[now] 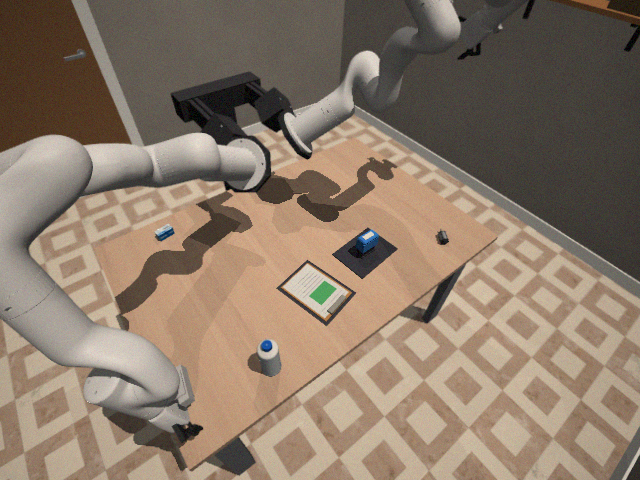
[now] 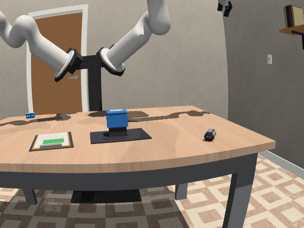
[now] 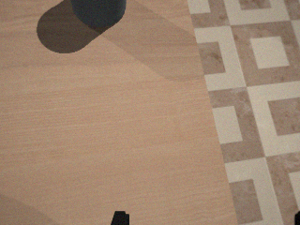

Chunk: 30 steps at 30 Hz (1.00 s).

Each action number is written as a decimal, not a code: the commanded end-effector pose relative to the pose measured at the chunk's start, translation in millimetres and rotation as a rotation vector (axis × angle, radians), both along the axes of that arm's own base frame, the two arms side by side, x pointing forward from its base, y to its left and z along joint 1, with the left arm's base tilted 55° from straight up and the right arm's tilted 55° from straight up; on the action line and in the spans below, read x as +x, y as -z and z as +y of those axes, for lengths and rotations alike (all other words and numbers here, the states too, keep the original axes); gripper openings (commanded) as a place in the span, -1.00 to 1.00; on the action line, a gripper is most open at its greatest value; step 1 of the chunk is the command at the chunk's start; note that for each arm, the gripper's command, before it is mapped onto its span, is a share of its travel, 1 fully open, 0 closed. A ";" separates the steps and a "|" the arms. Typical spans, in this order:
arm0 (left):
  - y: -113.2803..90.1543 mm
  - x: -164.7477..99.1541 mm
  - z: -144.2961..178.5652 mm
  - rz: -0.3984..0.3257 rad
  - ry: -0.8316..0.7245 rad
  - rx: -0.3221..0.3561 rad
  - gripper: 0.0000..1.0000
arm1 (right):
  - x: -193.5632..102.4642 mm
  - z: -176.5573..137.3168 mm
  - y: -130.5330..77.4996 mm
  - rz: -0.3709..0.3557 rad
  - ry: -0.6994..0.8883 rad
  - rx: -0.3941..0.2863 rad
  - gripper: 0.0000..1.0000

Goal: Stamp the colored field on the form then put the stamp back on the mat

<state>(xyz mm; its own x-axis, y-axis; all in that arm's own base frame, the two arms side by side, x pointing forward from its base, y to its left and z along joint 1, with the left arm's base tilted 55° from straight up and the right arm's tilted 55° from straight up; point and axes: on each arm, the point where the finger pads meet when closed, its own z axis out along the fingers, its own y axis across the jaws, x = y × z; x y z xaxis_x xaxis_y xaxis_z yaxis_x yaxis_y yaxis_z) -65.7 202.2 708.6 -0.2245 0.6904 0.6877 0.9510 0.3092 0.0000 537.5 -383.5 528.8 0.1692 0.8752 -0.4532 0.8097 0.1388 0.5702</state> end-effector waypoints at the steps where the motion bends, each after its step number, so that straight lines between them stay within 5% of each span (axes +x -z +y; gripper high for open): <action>1: -0.8 0.0 -0.3 0.000 0.000 0.002 1.00 | 0.2 0.1 -1.1 -0.001 0.000 -0.001 1.00; 11: -0.8 0.0 -0.3 0.000 0.000 0.002 1.00 | 13.6 3.3 0.7 0.000 -0.017 -0.013 1.00; 22: -0.8 0.0 -0.3 0.000 0.000 0.002 1.00 | 75.7 23.9 10.5 0.000 -0.101 -0.064 1.00; 27: -0.8 0.0 -0.3 0.000 0.000 0.002 1.00 | 121.3 47.5 22.8 0.005 -0.174 -0.098 1.00; 30: -0.8 0.0 -0.3 0.000 0.000 0.002 1.00 | 134.1 70.5 50.4 0.075 -0.243 -0.116 1.00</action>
